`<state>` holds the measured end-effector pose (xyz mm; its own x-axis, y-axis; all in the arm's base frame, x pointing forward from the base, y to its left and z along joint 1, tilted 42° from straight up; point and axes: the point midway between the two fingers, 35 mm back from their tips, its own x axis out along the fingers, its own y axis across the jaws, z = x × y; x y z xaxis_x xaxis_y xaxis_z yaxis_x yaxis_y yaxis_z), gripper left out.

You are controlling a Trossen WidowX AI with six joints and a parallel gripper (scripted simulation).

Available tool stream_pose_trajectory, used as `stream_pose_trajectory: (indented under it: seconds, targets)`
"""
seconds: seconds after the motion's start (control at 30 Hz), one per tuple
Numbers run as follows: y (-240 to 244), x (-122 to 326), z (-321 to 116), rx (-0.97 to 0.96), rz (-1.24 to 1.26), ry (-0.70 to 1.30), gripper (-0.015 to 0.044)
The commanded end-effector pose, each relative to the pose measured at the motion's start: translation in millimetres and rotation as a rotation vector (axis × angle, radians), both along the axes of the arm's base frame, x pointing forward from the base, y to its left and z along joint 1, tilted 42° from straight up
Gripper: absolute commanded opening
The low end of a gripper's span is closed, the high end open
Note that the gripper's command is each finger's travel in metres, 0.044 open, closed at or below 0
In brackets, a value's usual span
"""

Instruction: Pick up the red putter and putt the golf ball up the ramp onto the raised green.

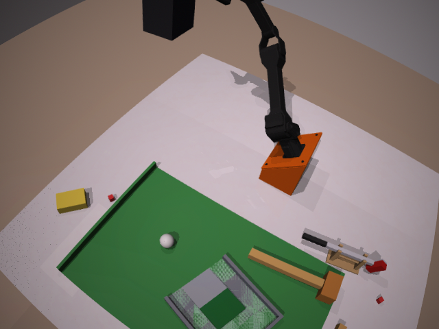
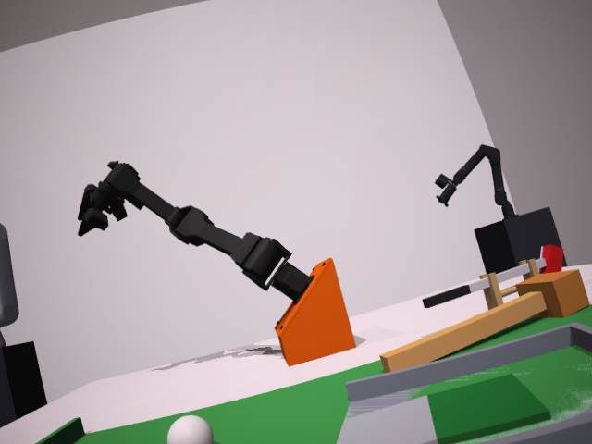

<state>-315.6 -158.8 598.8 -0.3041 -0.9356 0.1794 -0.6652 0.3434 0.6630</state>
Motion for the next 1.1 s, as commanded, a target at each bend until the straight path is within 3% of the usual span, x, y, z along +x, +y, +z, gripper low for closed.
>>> stream_pose_trajectory:
  seconds: [0.0,0.13,0.53,0.77,0.97,1.07]
  targets:
    - [1,1,1,-0.002,-0.003,0.0,0.0426]
    - [13,14,19,-0.049,-0.06,0.023,0.044]
    - [15,166,101,-0.161,-0.09,0.603,0.044]
    - [23,218,119,-0.247,-0.128,0.802,0.044]
    - [42,311,133,-0.35,-0.128,1.056,0.044]
    - [45,322,132,-0.357,-0.144,1.091,0.044]
